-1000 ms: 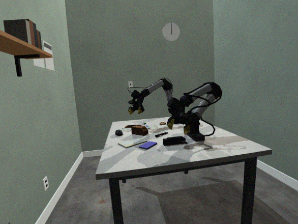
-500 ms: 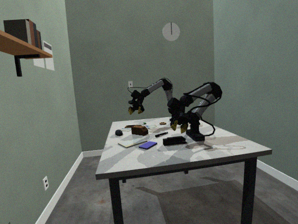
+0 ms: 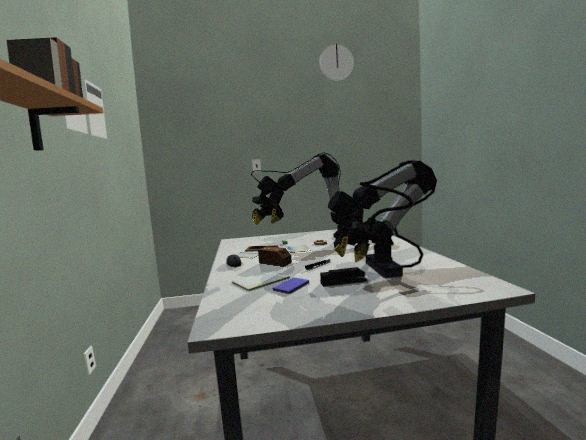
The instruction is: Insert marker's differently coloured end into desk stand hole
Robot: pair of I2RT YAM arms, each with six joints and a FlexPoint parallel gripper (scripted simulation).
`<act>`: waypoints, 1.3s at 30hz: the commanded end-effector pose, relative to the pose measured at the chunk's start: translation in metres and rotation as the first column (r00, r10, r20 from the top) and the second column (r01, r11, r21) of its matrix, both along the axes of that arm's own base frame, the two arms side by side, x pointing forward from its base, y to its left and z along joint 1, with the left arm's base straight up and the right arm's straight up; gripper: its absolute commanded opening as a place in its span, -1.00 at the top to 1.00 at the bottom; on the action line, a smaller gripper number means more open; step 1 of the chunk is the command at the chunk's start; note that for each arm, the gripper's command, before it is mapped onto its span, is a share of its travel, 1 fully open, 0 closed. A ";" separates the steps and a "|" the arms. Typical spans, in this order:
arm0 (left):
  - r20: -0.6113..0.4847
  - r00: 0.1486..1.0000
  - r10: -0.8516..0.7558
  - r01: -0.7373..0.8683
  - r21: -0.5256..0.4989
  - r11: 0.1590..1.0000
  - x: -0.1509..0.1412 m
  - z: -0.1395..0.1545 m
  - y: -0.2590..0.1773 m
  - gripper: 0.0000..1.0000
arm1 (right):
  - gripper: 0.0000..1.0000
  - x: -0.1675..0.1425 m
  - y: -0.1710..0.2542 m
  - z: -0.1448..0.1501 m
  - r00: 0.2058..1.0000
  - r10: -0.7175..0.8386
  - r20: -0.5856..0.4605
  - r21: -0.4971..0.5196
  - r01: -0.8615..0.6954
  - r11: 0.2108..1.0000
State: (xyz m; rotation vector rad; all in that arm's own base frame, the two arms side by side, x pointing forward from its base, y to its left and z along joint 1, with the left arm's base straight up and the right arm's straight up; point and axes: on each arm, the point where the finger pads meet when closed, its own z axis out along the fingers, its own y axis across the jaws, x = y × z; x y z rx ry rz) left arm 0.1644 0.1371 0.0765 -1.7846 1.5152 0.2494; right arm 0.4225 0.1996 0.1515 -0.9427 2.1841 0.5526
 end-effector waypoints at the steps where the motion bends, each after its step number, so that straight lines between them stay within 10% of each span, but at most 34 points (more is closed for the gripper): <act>1: -0.045 0.996 -0.081 0.079 -0.042 0.996 0.010 0.004 -0.010 0.00 | -1.00 0.008 -0.012 0.027 0.995 -0.061 0.074 0.015 0.060 0.998; 20: -0.301 0.754 -0.584 0.417 -0.466 0.780 0.049 -0.012 -0.096 0.00 | -1.00 0.017 -0.087 0.118 0.869 -0.384 0.313 0.120 0.365 0.923; 39: -0.242 0.376 -0.894 0.395 -0.832 0.391 0.070 -0.025 -0.190 0.00 | -1.00 -0.014 -0.163 0.211 0.592 -0.654 0.470 0.340 0.562 0.754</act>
